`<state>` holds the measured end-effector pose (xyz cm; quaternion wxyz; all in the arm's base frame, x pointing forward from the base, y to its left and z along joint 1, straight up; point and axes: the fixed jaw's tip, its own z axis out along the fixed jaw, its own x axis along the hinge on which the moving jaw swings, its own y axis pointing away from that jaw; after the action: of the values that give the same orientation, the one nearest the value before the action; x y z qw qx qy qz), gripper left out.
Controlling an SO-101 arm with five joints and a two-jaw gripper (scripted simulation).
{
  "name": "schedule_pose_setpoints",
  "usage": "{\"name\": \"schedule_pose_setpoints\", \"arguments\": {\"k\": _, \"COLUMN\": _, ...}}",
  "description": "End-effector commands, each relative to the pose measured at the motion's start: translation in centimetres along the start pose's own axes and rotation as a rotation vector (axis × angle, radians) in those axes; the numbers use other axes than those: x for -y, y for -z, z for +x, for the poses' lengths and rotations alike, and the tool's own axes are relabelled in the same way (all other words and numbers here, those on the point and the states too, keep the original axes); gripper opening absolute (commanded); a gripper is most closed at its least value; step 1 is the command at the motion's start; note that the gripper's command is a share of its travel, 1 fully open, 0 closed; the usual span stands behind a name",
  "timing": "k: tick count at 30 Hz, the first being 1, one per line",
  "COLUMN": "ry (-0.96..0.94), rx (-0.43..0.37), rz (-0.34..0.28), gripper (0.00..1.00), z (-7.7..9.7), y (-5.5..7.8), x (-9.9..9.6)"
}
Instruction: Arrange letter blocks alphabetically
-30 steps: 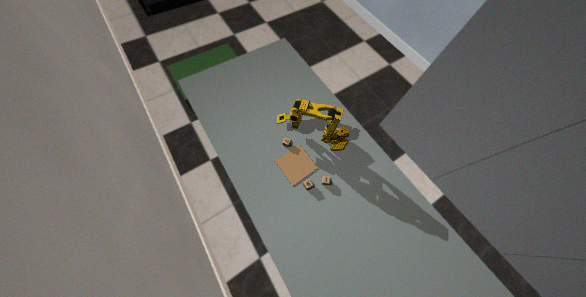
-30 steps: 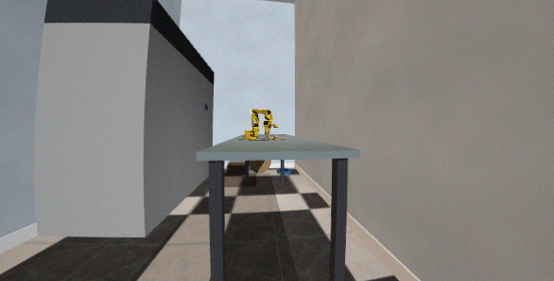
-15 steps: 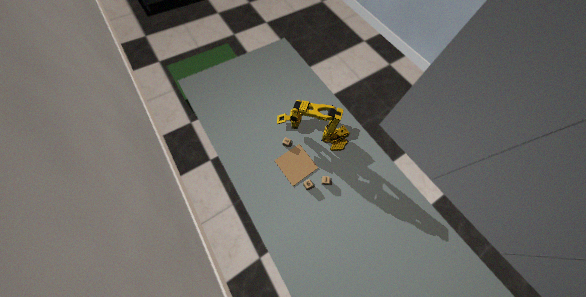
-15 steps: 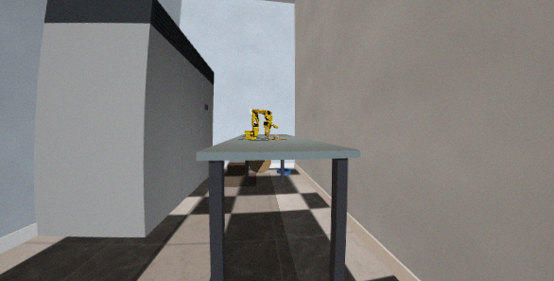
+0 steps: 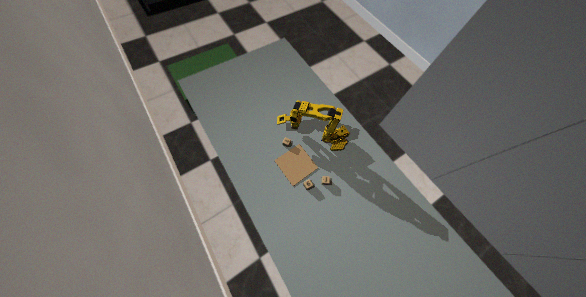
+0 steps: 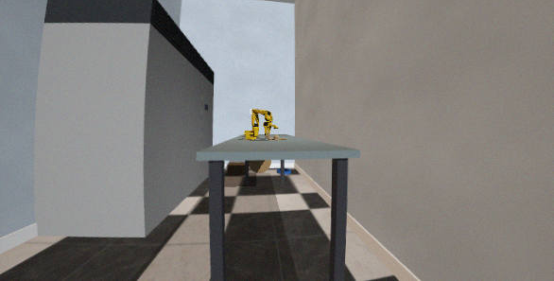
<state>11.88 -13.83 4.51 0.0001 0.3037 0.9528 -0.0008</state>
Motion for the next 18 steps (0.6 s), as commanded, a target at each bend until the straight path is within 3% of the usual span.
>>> {"name": "schedule_pose_setpoints", "arguments": {"k": 1, "ry": -0.013, "rx": 0.107, "rz": 0.03, "gripper": 0.0, "z": -1.29, "y": 1.41, "x": 0.48}}
{"name": "schedule_pose_setpoints", "arguments": {"k": 18, "ry": -0.013, "rx": 0.107, "rz": 0.03, "gripper": 0.0, "z": -1.35, "y": 0.81, "x": 0.49}}
